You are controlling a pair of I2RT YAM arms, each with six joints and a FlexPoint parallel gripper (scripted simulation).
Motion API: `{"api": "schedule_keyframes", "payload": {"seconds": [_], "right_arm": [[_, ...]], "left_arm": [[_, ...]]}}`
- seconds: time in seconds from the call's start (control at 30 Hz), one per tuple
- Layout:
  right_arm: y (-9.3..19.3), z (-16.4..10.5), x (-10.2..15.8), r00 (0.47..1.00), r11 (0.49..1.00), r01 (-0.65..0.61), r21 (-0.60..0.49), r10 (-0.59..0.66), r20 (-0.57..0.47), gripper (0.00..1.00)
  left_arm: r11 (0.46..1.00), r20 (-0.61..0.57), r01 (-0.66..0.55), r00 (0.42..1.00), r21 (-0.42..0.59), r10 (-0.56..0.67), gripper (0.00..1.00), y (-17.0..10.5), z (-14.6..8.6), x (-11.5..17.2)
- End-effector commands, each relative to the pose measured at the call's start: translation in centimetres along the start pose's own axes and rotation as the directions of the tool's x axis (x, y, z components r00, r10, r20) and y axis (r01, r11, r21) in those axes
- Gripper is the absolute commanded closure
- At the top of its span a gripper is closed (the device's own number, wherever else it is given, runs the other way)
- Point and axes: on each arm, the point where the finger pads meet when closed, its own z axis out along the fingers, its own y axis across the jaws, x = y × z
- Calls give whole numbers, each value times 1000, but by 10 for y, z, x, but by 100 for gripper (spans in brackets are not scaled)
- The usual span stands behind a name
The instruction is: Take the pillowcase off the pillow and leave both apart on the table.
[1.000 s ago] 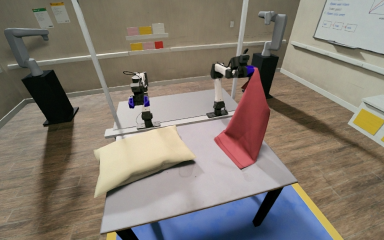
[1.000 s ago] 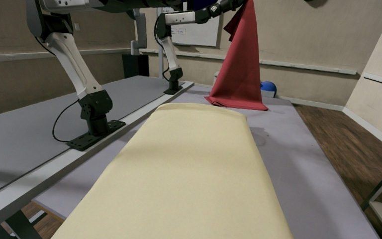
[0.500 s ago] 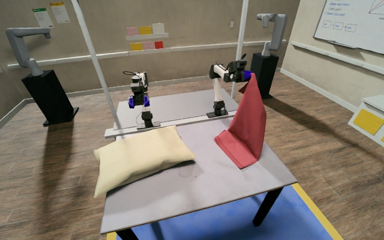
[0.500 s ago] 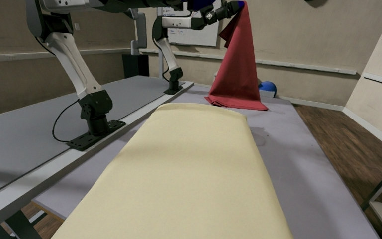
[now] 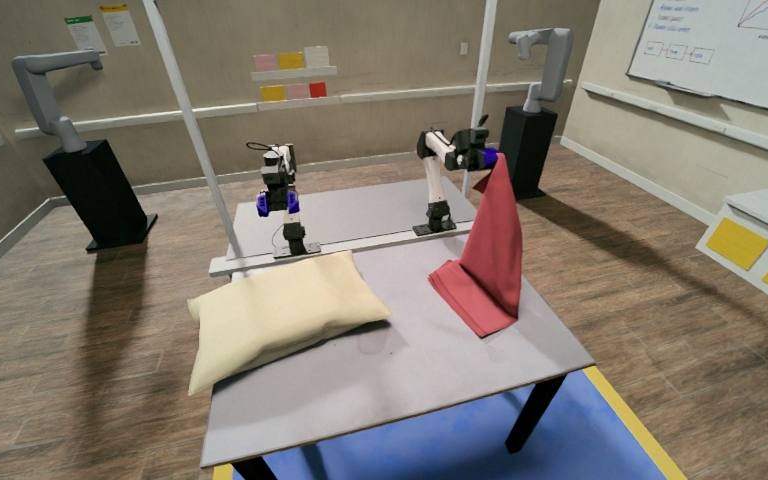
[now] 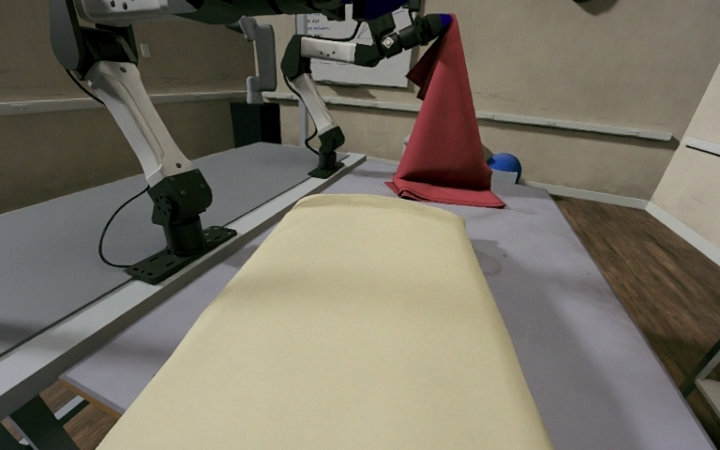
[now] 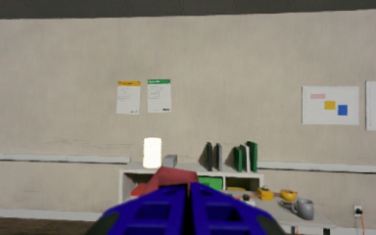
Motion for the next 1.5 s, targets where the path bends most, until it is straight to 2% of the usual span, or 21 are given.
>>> {"api": "schedule_keyframes", "payload": {"seconds": [0.0, 0.03, 0.1, 0.13, 0.2, 0.23, 0.3, 0.47, 0.5, 0.57, 1.03, 1.47], "right_arm": [[2, 0, -16, 999, 1000, -9, -5, 9, 37, 40], [2, 0, -16, 999, 1000, -9, -5, 9, 37, 40], [2, 0, -16, 999, 1000, -9, -5, 9, 37, 40], [2, 0, -16, 999, 1000, -9, -5, 9, 37, 40], [2, 0, -16, 999, 1000, -9, -5, 9, 37, 40], [2, 0, -16, 999, 1000, -9, -5, 9, 37, 40], [2, 0, -16, 999, 1000, -9, -5, 9, 37, 40], [2, 0, -16, 999, 1000, -9, -5, 9, 37, 40], [2, 0, -16, 999, 1000, -9, -5, 9, 37, 40], [2, 0, -16, 999, 1000, -9, -5, 9, 37, 40], [2, 0, -16, 999, 1000, -9, -5, 9, 37, 40], [2, 0, -16, 999, 1000, -9, -5, 9, 37, 40]], "left_arm": [[1000, 87, 9, 996, 3, -9, 100, 0, -2, -33], [1000, 63, 8, 998, 4, -9, 100, 0, -1, -22], [1000, 62, 8, 998, 4, -8, 100, 0, -1, -21], [1000, 34, 8, 999, 4, -8, 100, 0, 1, -8], [1000, 45, 8, 999, 4, -8, 100, 0, -2, -13], [1000, 20, 8, 1000, 5, -8, 100, 0, -1, -2], [1000, 40, 8, 999, 5, -8, 100, 0, 0, -12], [1000, 38, 4, 999, 3, -4, 100, 0, -1, -11], [1000, 17, 8, 1000, 5, -8, 100, 0, -1, -1], [1000, 29, 8, 1000, 5, -8, 100, 0, 0, -7], [1000, 61, 4, 998, -2, -4, 100, 1, -32, 5], [1000, 60, 5, 998, -17, -4, 100, 5, -64, 31]]}}
